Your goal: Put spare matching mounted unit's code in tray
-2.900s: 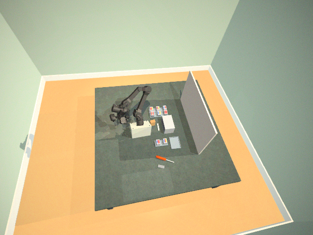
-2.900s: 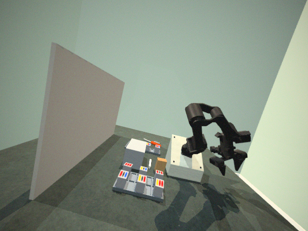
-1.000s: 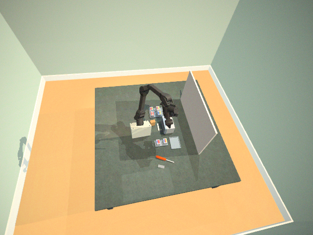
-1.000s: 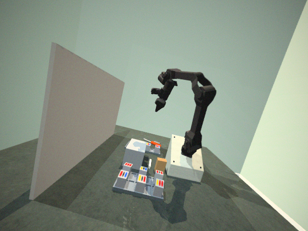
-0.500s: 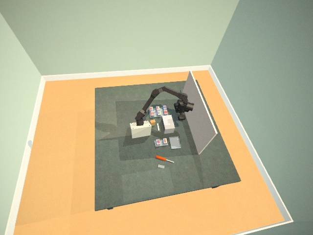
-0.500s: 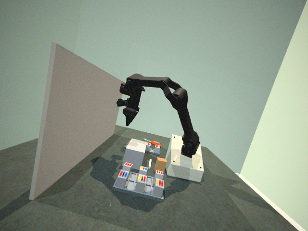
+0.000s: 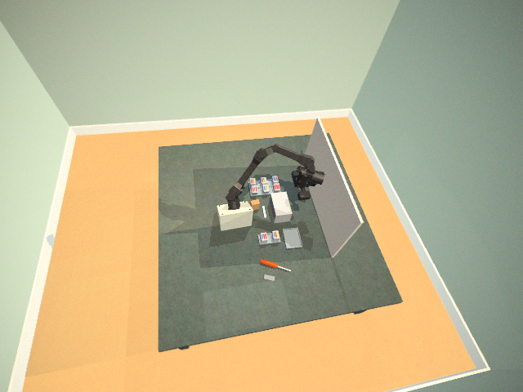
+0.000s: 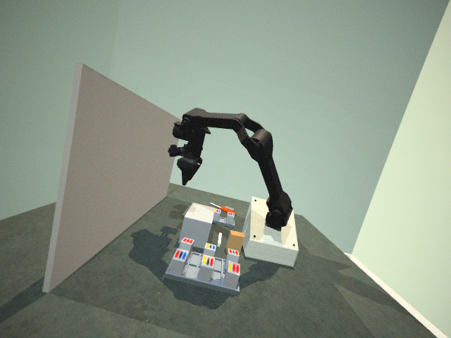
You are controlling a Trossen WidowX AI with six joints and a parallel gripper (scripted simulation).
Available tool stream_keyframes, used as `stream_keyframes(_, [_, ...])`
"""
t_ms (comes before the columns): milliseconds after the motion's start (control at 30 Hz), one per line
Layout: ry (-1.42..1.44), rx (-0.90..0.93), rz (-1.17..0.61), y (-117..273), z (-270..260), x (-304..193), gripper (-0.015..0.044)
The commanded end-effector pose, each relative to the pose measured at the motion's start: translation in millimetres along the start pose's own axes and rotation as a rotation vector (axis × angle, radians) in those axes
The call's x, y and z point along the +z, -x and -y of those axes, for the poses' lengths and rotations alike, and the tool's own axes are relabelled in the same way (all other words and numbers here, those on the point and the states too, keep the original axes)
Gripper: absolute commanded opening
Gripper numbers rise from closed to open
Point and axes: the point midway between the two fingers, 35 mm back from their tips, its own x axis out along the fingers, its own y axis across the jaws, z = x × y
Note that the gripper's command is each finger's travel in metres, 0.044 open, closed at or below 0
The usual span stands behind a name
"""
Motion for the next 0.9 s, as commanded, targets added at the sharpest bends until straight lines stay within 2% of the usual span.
stream_keyframes(0, [-0.004,0.005,0.004,0.6,-1.3,0.9,0.0440])
stream_keyframes(67, [0.085,0.002,0.004,-2.8,-12.4,-0.4,0.0440])
stream_keyframes(267, [0.867,-0.006,0.004,-34.8,-102.3,-29.7,0.0440])
stream_keyframes(467, [1.440,0.010,0.012,-59.0,-155.4,-68.8,0.0440])
stream_keyframes(867, [1.491,0.012,0.013,-61.1,-159.5,-72.8,0.0440])
